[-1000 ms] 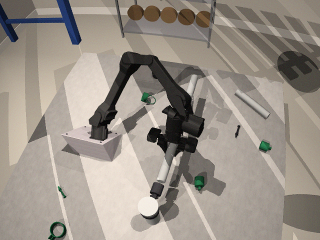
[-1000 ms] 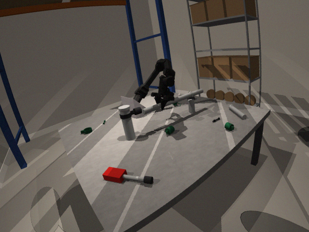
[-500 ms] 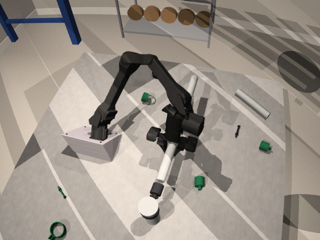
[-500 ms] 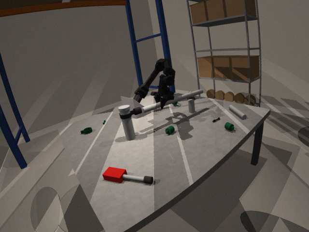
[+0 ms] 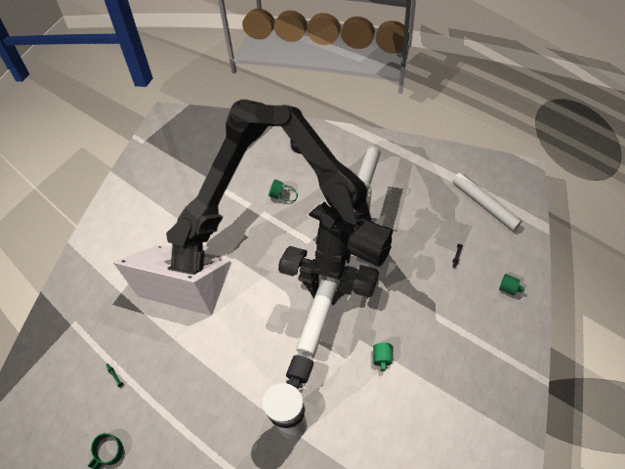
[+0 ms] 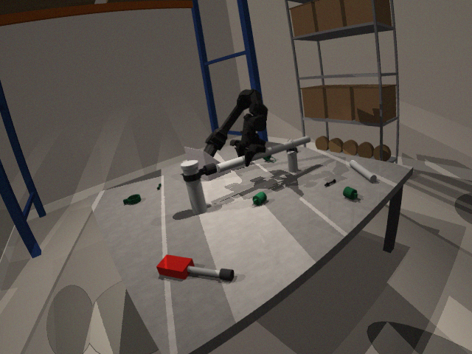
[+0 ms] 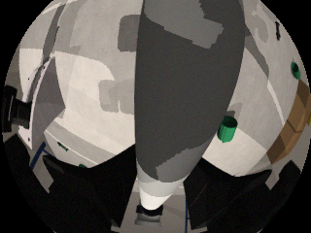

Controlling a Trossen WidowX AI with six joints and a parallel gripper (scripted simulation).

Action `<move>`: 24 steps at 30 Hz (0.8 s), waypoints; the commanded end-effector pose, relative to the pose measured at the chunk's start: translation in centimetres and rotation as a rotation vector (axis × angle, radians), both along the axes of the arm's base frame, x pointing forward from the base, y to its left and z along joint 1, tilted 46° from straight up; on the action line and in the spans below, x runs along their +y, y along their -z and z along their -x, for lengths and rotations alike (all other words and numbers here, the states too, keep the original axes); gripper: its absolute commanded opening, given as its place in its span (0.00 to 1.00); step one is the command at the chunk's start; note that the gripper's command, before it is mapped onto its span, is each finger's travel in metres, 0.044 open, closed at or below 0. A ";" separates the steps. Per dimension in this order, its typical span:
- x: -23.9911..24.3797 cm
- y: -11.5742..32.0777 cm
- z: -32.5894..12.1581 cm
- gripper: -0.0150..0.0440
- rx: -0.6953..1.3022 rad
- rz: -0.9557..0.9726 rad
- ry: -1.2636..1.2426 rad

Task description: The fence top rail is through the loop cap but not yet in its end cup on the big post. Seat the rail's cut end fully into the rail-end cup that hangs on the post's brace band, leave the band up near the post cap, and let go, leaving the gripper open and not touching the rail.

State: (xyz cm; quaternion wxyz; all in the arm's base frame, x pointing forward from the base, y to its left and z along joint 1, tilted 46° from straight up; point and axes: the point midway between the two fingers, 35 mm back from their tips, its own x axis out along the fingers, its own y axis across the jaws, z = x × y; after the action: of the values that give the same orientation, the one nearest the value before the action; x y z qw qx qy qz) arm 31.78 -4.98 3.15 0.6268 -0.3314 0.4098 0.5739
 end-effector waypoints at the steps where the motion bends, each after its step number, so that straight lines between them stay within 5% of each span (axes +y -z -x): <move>1: -0.6 -0.3 -0.3 0.25 -0.009 0.004 0.002; 24: -2.1 0.8 -0.2 0.25 -0.005 -0.001 -0.008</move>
State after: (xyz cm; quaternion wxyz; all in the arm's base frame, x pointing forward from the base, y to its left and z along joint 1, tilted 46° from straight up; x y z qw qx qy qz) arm 32.24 -6.21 3.00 0.6270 -0.3337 0.4010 0.5785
